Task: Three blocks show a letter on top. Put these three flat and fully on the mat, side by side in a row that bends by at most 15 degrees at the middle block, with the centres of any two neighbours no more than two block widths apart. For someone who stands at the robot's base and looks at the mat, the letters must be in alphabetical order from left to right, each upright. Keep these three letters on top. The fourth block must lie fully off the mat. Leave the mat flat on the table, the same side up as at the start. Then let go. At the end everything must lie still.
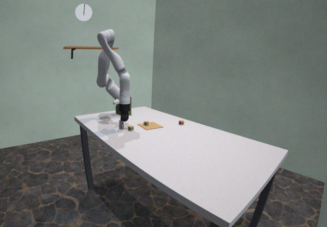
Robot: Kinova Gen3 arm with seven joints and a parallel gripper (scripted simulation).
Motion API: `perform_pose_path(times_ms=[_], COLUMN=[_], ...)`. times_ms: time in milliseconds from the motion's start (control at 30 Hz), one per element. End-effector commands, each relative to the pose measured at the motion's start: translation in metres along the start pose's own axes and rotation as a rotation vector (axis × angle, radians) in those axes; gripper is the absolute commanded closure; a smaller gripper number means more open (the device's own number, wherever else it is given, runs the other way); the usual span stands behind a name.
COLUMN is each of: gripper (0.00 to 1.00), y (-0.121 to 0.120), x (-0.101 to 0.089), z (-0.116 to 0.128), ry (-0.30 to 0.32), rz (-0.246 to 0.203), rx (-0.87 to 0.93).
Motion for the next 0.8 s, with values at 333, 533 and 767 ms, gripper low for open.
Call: perform_pose_path(times_ms=[333,533,767], gripper=[0.43,0.43,0.43], y=[0.0,0.0,0.0], x=[-0.0004,-0.0005,-0.0056], z=[0.0004,0.0004,0.0004], ry=[-0.001,-0.001,-0.001], rz=[0.0,0.0,0.0], rx=[0.0,0.0,0.0])
Point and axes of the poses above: the point where the finger pads meet when closed, its own x axis out along the fingers, its own y axis across the jaws, z = x × y, the point moved 6 cm from there along -x, back along the fingers, and after that the axes turned 13 degrees about x, right-handed, at the moved point
